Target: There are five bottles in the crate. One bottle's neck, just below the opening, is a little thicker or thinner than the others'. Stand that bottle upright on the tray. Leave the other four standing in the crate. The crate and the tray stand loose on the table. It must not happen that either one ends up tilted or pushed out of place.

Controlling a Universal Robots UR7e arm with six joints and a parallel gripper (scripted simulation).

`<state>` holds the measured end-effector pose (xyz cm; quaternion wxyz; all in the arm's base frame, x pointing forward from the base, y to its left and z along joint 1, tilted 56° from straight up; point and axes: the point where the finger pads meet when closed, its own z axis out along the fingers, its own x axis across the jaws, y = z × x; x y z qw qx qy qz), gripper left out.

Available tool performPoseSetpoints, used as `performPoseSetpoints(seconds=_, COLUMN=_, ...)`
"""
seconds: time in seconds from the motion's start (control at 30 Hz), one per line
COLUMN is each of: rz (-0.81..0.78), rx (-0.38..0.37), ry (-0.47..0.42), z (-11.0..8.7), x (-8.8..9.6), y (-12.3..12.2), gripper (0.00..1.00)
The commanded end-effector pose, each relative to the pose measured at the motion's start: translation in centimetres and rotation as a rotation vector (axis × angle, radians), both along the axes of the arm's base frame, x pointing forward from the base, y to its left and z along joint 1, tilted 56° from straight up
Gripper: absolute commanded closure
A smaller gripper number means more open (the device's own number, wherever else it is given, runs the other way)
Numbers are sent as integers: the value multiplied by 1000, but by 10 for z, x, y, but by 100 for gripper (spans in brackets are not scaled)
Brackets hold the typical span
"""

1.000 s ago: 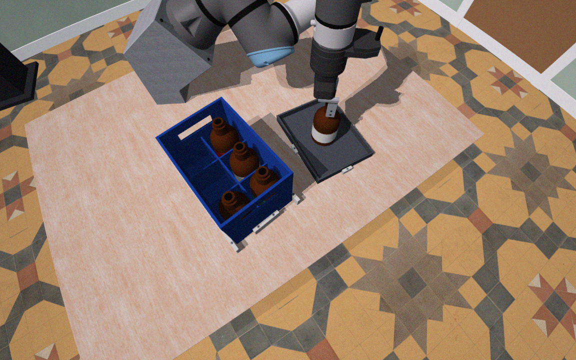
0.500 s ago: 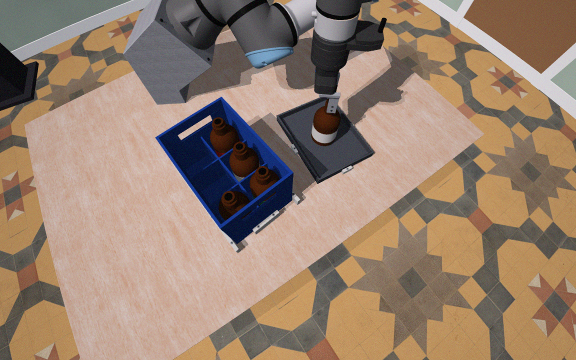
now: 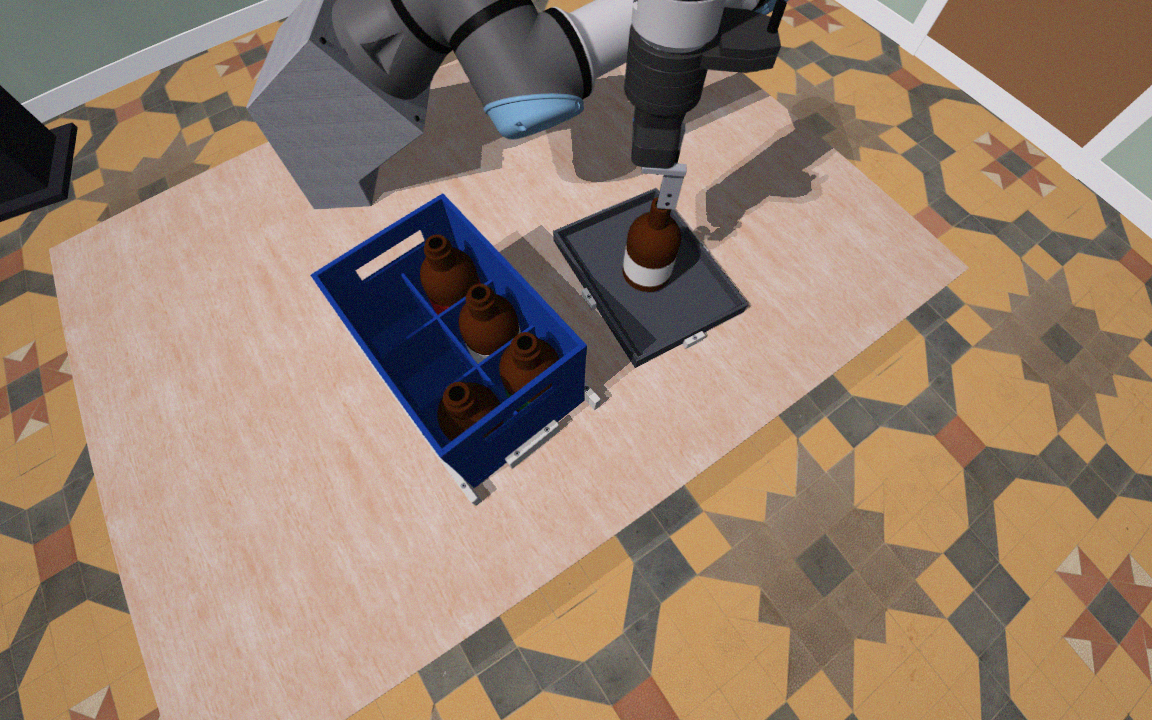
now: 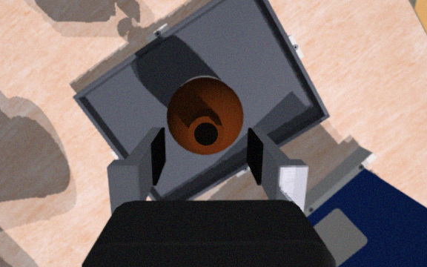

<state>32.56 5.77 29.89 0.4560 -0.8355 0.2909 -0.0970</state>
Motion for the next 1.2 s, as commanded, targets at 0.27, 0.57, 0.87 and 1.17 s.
performPoseSetpoints(seconds=0.27, rz=0, rx=1, ry=-1, z=14, x=-11, y=-17, gripper=0)
performPoseSetpoints(seconds=0.57, rz=0, rx=1, ry=-1, z=19, x=-15, y=-25, gripper=0)
performPoseSetpoints(seconds=0.87, rz=0, rx=1, ry=-1, z=20, x=-16, y=-25, gripper=0)
performPoseSetpoints(seconds=1.17, rz=0, rx=1, ry=-1, z=20, x=-16, y=-25, gripper=100)
